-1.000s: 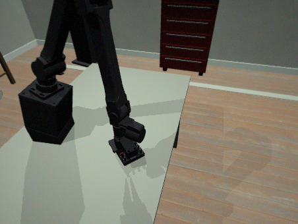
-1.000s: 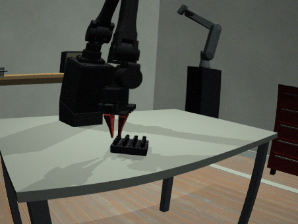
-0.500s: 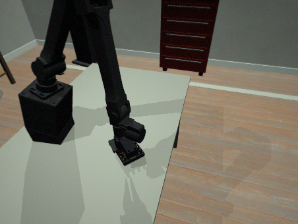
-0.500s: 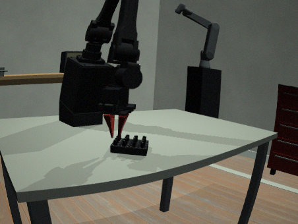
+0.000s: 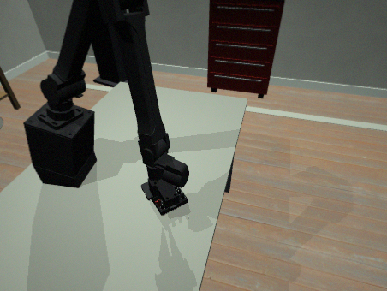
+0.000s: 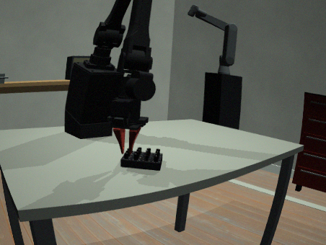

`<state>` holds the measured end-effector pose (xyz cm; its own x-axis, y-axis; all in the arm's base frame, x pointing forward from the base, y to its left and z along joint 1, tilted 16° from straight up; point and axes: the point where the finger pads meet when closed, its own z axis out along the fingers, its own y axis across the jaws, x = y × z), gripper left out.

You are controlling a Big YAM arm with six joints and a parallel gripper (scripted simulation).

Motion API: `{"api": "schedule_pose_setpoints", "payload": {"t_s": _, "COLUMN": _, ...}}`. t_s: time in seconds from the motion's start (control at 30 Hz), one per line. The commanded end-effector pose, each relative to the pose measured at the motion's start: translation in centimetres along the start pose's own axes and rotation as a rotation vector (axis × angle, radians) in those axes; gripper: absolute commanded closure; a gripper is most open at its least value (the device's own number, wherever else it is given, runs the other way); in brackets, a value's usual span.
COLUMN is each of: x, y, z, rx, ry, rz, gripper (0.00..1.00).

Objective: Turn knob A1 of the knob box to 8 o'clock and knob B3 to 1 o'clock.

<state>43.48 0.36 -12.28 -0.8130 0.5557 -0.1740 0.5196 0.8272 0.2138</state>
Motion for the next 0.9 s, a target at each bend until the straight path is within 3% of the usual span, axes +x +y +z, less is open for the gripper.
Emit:
{"api": "schedule_pose_setpoints", "payload": {"t_s": 0.0, "x": -0.83, "y": 0.97, "z": 0.45, "rx": -0.011, "ry": -0.018, "rz": -0.003, "gripper": 0.81}}
{"api": "schedule_pose_setpoints", "payload": {"t_s": 0.87, "x": -0.88, "y": 0.98, "z": 0.46, "rx": -0.012, "ry": -0.02, "rz": -0.003, "gripper": 0.81}}
